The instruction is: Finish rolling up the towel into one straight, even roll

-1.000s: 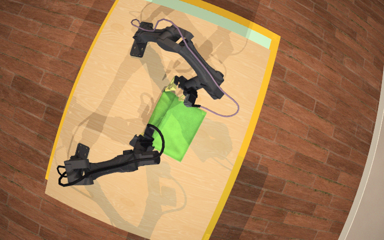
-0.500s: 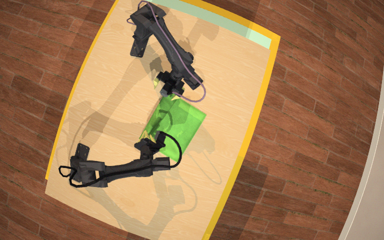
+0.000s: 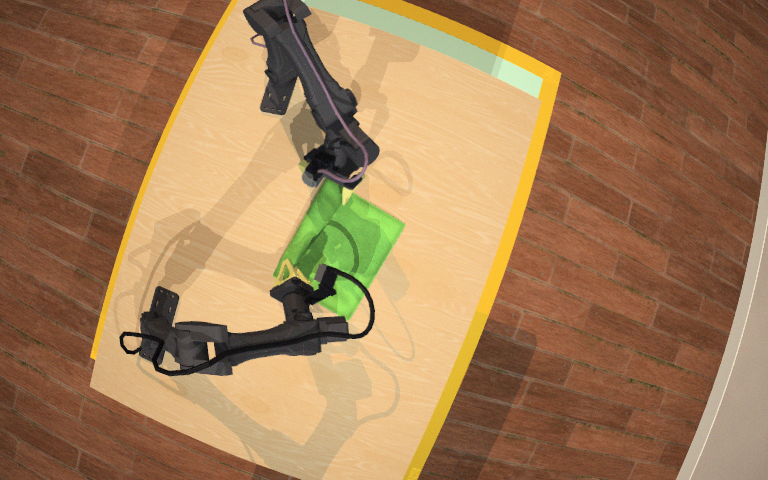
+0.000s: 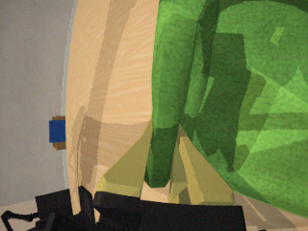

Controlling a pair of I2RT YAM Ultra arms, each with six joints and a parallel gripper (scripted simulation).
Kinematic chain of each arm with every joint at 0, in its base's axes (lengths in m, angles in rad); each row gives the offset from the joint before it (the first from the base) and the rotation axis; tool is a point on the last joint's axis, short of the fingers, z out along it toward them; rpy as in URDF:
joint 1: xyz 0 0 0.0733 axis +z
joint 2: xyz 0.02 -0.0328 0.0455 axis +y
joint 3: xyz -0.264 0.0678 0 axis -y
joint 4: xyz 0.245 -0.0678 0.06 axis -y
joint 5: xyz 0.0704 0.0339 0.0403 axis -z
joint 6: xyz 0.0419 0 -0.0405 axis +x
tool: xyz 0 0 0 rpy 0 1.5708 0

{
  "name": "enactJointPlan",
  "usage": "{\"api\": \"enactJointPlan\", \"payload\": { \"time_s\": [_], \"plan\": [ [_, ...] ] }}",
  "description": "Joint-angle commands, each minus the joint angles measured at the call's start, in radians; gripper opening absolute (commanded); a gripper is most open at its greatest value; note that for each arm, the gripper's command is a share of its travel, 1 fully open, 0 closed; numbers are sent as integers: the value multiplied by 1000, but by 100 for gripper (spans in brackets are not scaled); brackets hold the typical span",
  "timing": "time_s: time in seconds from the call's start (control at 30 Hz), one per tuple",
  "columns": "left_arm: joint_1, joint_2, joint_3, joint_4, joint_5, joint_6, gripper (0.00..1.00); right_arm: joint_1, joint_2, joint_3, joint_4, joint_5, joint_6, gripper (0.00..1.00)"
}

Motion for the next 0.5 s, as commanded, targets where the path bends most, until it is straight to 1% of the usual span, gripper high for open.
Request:
{"api": "enactJointPlan", "payload": {
  "time_s": [0.0, 0.13, 0.2, 0.47],
  "plan": [
    [14, 11, 19, 44, 11, 23, 98, -2, 26, 27, -51, 8, -25, 21],
    [48, 51, 74, -6, 55, 100, 98, -2, 40, 20, -33, 8, -28, 21],
    [50, 57, 80, -10, 59, 107, 98, -2, 40, 19, -32, 8, -28, 21],
    [38, 83, -2, 100, 50, 91, 98, -2, 40, 19, -32, 8, -28, 21]
  ]
}}
